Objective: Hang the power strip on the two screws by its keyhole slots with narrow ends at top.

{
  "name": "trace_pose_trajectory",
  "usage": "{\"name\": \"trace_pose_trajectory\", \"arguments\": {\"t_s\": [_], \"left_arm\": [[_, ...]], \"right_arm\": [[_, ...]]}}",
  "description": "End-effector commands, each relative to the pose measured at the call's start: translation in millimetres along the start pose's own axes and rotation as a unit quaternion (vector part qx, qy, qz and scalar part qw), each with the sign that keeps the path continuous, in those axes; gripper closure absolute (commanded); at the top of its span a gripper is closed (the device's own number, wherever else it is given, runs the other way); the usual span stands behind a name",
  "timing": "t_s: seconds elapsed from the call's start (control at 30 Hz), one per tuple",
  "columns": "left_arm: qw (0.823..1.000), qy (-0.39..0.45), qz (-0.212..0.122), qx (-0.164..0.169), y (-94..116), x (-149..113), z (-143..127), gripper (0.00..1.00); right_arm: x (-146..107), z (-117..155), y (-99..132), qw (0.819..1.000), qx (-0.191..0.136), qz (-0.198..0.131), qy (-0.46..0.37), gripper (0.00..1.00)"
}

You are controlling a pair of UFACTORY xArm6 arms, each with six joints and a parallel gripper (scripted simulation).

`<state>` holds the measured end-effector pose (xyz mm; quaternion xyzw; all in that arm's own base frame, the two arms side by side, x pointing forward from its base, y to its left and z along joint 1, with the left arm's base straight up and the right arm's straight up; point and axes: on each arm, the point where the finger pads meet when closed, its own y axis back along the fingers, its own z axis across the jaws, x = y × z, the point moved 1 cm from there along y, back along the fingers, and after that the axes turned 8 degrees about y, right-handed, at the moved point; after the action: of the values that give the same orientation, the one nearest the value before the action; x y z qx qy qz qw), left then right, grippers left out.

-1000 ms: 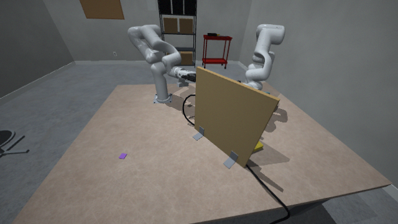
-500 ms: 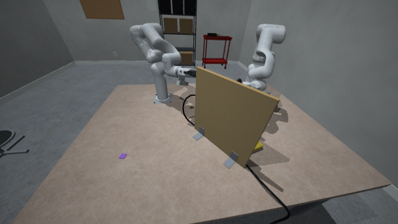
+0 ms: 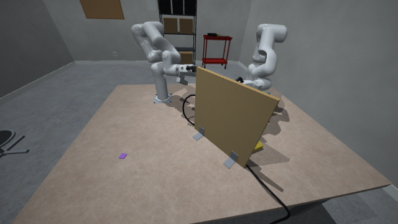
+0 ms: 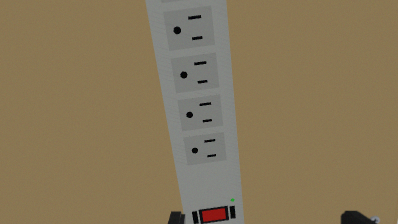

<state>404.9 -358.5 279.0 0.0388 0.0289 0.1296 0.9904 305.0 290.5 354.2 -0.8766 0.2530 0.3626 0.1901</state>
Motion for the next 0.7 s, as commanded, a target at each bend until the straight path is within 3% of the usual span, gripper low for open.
{"name": "trace_pose_trajectory", "arguments": {"t_s": [0.0, 0.3, 0.4, 0.47, 0.67], "left_arm": [[1.000, -0.005, -0.013, 0.007, 1.8, -1.0, 3.1, 0.07], [0.998, -0.015, -0.043, 0.035, 10.6, -3.8, 2.7, 0.07], [0.996, -0.021, -0.061, 0.055, 15.9, -6.1, 0.2, 0.07], [0.997, -0.019, -0.054, 0.047, 13.9, -4.9, 1.9, 0.07], [0.995, -0.026, -0.071, 0.069, 21.2, -5.9, 0.2, 0.07]], "right_arm": [[-4.1, -3.5, -4.5, 1.000, -0.014, -0.014, 0.020, 0.00], [-10.5, -8.5, -13.2, 0.995, -0.050, -0.038, 0.081, 0.00], [-12.7, -8.9, -16.7, 0.989, -0.075, -0.051, 0.115, 0.00], [-11.9, -8.5, -15.1, 0.992, -0.065, -0.046, 0.100, 0.00], [-13.4, -10.0, -19.1, 0.984, -0.092, -0.059, 0.140, 0.00]]}}
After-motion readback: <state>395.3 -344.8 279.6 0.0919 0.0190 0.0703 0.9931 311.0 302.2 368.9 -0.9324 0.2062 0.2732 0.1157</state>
